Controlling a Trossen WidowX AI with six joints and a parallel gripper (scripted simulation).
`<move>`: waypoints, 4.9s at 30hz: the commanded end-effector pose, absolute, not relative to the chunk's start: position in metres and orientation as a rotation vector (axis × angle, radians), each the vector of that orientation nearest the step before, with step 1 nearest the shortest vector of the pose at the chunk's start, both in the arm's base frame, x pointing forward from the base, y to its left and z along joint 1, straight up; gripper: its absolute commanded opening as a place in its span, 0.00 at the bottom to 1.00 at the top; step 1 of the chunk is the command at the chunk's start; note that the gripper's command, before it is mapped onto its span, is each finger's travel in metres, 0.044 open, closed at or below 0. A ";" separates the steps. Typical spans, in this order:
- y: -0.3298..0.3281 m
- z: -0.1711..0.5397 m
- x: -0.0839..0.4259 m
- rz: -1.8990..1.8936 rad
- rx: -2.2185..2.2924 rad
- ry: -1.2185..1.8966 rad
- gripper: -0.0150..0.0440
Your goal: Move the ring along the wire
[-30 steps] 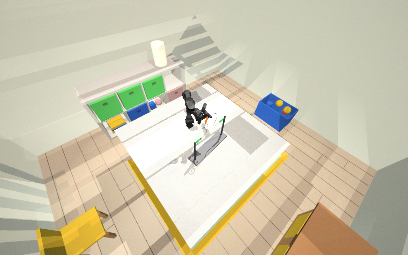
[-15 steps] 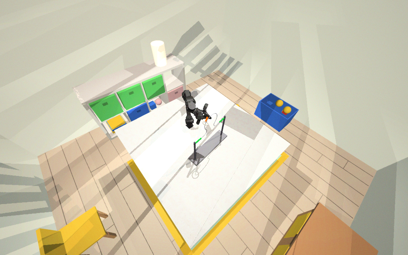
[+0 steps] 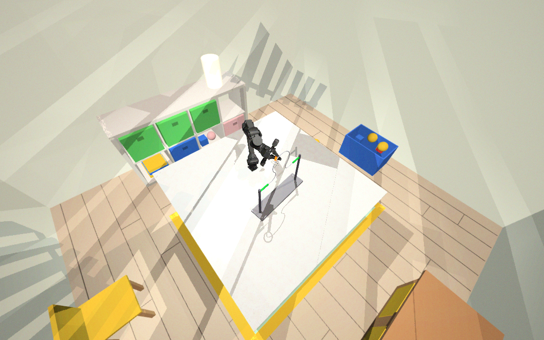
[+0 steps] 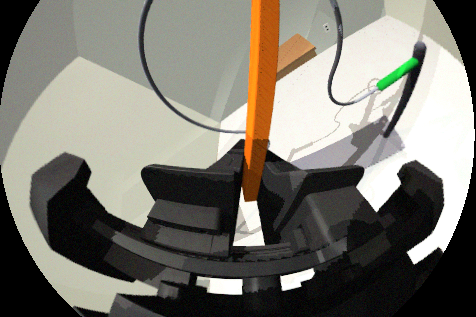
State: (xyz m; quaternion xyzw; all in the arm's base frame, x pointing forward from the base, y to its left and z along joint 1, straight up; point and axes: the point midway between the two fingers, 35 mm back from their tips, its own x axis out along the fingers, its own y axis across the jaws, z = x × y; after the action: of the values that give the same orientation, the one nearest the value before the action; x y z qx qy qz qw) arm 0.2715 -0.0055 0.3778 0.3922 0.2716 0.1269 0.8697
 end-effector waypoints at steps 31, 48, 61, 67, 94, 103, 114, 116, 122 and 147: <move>-0.017 0.370 0.273 0.114 0.363 0.549 0.00; -0.024 0.367 0.274 0.048 0.144 0.528 0.00; -0.030 0.367 0.275 0.000 -0.022 0.509 0.00; -0.033 0.367 0.275 -0.021 -0.098 0.499 0.00; -0.045 0.369 0.276 -0.118 -0.442 0.448 0.00; -0.048 0.371 0.277 -0.149 -0.557 0.429 0.00; -0.052 0.373 0.277 -0.187 -0.696 0.404 0.00; -0.053 0.374 0.277 -0.194 -0.722 0.399 0.00; -0.055 0.376 0.277 -0.215 -0.798 0.384 0.00; -0.062 0.385 0.278 -0.302 -1.114 0.318 0.00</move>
State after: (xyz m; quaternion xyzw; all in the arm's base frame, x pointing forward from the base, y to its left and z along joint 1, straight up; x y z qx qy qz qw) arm 0.2801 -0.0610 0.3820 -0.5092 0.1563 -0.1349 0.8355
